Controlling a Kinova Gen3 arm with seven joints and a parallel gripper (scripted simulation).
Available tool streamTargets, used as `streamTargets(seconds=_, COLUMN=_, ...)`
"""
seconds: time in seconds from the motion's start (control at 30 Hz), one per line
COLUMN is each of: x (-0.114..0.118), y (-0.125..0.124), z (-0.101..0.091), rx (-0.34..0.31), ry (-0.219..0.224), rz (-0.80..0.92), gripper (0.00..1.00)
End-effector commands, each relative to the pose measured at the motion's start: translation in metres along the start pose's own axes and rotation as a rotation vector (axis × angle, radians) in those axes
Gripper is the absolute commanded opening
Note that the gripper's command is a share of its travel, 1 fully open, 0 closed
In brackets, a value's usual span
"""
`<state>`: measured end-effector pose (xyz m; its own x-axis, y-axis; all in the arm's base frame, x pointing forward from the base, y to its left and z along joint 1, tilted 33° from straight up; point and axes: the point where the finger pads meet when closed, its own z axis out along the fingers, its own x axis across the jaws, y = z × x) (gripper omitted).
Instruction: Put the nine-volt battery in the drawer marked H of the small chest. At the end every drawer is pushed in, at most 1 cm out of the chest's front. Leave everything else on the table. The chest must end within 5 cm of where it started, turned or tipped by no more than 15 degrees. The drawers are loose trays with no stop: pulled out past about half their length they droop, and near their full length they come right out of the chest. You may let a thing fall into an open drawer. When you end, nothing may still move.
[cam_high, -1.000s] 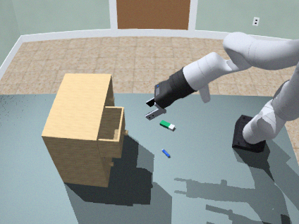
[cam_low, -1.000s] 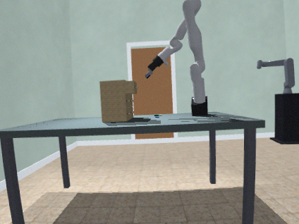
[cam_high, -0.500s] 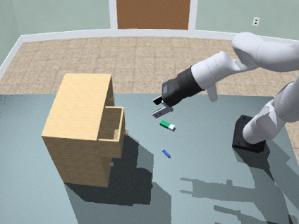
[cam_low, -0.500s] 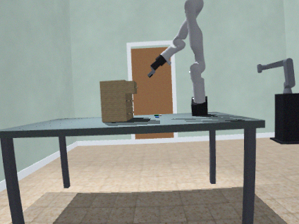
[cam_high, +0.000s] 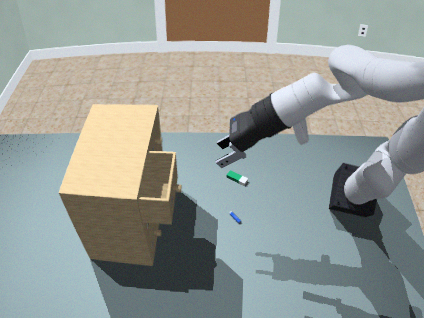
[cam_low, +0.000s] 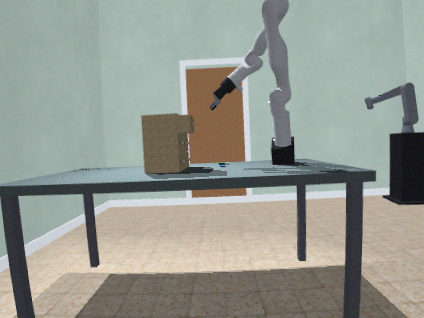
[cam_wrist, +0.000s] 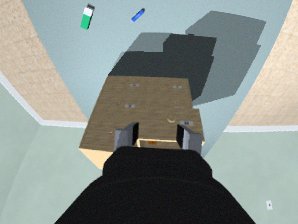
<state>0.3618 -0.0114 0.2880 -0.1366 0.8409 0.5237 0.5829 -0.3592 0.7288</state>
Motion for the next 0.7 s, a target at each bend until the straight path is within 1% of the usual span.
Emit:
streamTargets(seconds=0.0, x=-0.0002, y=0.0012, z=-0.0002, rx=0.001, ry=0.0, rz=-0.002, gripper=1.0)
streamTargets(seconds=0.33, x=-0.0001, y=0.0018, z=-0.0007, rx=0.02, ry=0.0, rz=-0.002, gripper=1.0)
streamTargets(seconds=0.67, x=-0.0001, y=0.0033, z=-0.002, rx=0.063, ry=0.0, rz=-0.002, gripper=1.0)
